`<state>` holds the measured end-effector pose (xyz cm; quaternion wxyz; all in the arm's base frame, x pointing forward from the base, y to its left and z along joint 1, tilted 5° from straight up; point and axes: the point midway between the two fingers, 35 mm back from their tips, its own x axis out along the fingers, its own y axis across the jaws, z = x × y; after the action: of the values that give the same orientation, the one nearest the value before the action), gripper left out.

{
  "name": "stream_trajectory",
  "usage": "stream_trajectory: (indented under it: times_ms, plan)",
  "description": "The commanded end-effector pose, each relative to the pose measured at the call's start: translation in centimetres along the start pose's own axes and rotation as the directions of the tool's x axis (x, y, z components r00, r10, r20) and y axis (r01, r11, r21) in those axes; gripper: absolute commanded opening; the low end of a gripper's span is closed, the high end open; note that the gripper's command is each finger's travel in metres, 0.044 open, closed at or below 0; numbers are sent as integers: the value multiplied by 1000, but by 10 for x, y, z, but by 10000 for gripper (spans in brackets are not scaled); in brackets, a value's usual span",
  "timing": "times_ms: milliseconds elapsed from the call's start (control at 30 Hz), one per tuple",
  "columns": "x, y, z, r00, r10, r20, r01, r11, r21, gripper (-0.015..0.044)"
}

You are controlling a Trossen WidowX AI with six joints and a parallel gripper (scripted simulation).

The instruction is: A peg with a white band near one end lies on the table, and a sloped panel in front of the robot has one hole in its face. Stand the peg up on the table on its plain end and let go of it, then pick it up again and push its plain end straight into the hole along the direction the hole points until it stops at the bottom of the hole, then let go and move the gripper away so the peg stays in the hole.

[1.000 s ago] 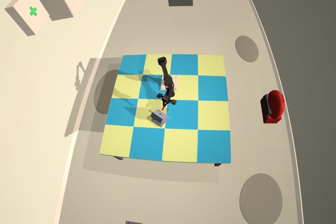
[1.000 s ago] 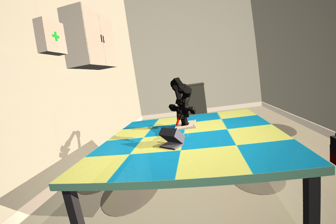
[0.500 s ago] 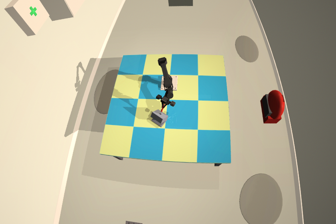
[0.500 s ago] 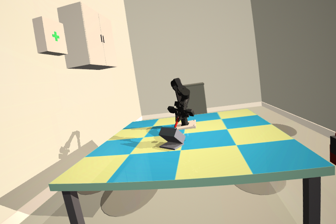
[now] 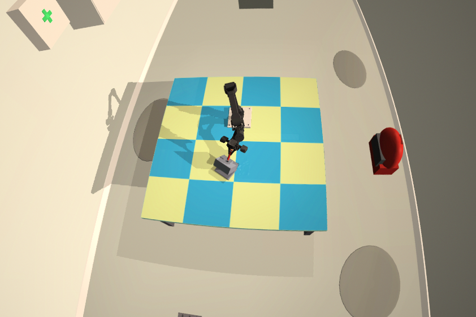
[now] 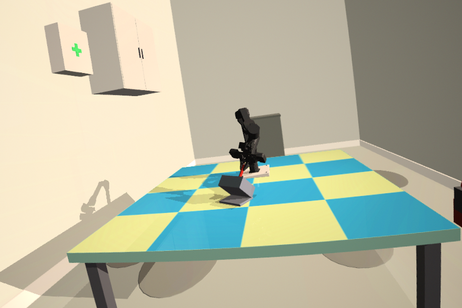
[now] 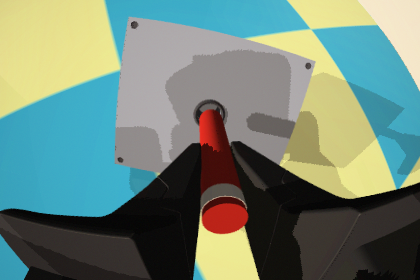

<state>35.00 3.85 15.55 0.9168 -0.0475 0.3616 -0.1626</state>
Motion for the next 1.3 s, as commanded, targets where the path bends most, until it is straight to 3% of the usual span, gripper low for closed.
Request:
stream_trajectory:
  times_ms: [0,1267]
  plan:
    - [5,0,-2,1000,3,-4,-3,1000,-3,0]
    - [13,1,-2,1000,0,1,0,1000,0,0]
